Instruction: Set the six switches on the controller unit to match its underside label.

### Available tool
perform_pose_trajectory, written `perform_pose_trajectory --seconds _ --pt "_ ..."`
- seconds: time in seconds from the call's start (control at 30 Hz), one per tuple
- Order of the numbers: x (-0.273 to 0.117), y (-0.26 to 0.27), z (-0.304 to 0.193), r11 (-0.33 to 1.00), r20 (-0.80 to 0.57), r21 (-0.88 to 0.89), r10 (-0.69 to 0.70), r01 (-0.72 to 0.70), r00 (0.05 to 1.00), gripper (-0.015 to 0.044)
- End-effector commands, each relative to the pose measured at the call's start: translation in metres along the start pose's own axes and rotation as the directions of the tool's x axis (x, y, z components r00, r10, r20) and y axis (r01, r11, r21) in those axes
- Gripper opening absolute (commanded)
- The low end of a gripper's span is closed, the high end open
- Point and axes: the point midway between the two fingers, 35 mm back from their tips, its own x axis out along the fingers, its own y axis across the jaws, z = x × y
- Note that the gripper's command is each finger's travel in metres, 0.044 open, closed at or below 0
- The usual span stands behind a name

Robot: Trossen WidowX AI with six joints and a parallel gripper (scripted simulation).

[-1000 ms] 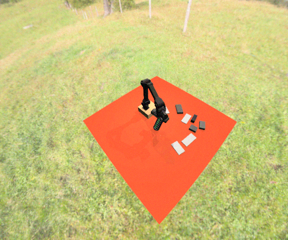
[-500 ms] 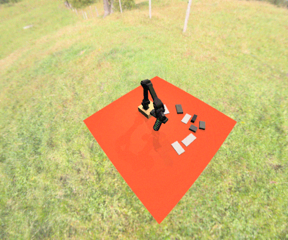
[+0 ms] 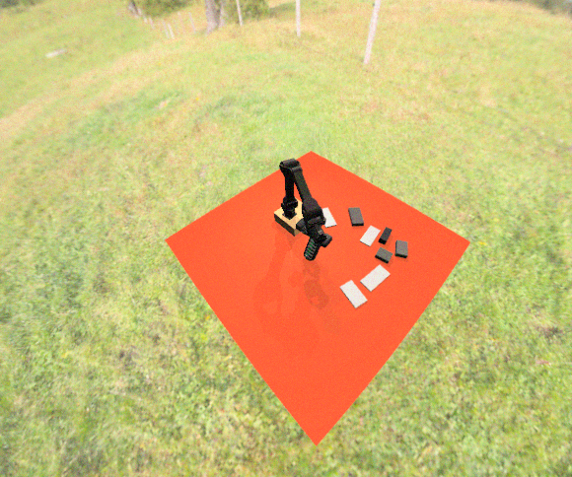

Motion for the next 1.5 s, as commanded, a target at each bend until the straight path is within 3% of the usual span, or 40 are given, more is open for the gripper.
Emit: perform_pose_trajectory --seconds 0.0,1.47 --pt "0.0 0.0 -0.007 1.0 0.001 0.004 0.006 -0.006 1.0 0.0338" --pt "-0.01 0.0 -0.041 1.0 -0.048 0.004 0.006 -0.006 0.999 0.0338"
